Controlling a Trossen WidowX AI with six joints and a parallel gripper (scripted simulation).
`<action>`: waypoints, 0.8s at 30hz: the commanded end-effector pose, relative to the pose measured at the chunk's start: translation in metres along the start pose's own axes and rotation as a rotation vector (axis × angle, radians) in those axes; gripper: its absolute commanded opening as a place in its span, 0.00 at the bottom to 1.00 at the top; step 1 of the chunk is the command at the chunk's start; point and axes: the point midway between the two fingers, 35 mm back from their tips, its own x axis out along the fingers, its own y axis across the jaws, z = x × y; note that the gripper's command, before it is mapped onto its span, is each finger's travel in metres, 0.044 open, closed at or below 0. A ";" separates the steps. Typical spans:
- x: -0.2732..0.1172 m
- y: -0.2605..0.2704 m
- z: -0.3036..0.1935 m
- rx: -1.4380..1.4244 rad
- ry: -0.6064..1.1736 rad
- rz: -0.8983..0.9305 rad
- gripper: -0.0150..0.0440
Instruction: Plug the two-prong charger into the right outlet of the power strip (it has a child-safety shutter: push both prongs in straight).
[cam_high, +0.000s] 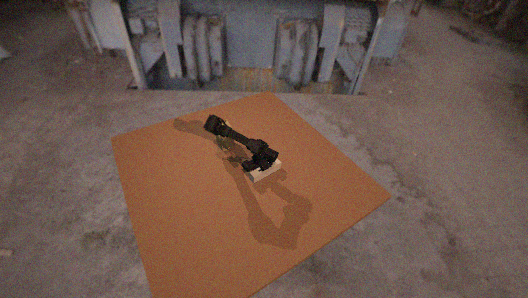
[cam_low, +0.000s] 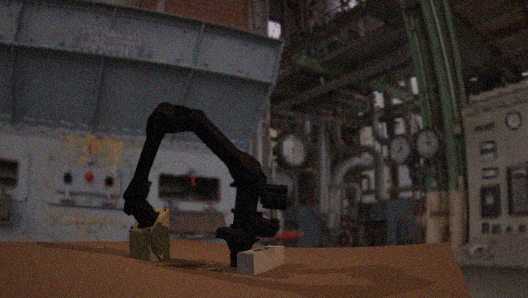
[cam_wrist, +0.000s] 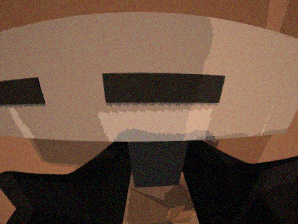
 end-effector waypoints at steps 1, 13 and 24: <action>-0.005 -0.001 0.011 0.030 -0.042 0.002 0.25; -0.006 -0.001 0.010 0.030 -0.042 0.002 0.25; -0.007 -0.001 0.010 0.030 -0.042 0.002 0.25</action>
